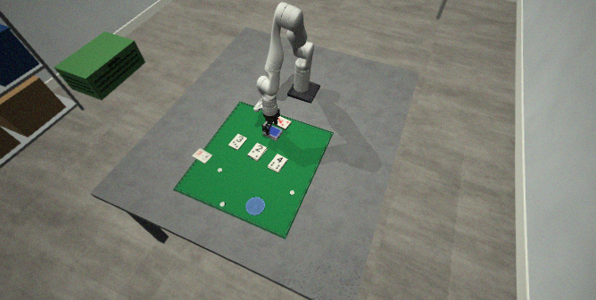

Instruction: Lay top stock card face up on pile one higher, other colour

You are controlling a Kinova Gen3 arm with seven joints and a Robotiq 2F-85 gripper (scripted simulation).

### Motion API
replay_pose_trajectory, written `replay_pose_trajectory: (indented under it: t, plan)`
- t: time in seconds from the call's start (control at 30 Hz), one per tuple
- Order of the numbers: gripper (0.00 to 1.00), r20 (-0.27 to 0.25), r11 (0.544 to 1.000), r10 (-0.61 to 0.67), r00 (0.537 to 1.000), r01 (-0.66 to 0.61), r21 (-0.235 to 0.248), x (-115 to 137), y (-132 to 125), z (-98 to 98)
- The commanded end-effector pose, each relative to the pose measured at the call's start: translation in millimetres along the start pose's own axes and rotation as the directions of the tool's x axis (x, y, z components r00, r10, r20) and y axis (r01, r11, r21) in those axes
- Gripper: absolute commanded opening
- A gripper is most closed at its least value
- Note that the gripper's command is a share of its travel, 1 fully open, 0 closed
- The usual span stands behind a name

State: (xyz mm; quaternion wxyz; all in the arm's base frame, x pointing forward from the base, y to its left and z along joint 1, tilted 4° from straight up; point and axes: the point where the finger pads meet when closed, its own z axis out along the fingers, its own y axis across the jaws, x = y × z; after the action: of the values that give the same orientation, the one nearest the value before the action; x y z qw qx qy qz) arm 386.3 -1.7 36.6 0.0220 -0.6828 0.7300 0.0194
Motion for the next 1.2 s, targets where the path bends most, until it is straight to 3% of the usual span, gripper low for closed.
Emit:
replay_pose_trajectory:
  t: [0.0, 1.17]
  plan:
    - [0.85, 0.001, 1.000, -0.001, 1.000, 0.001, 0.001, -0.1, 1.0, 1.2]
    - [0.85, 0.001, 1.000, -0.001, 1.000, 0.001, -0.002, -0.7, 3.3, 10.9]
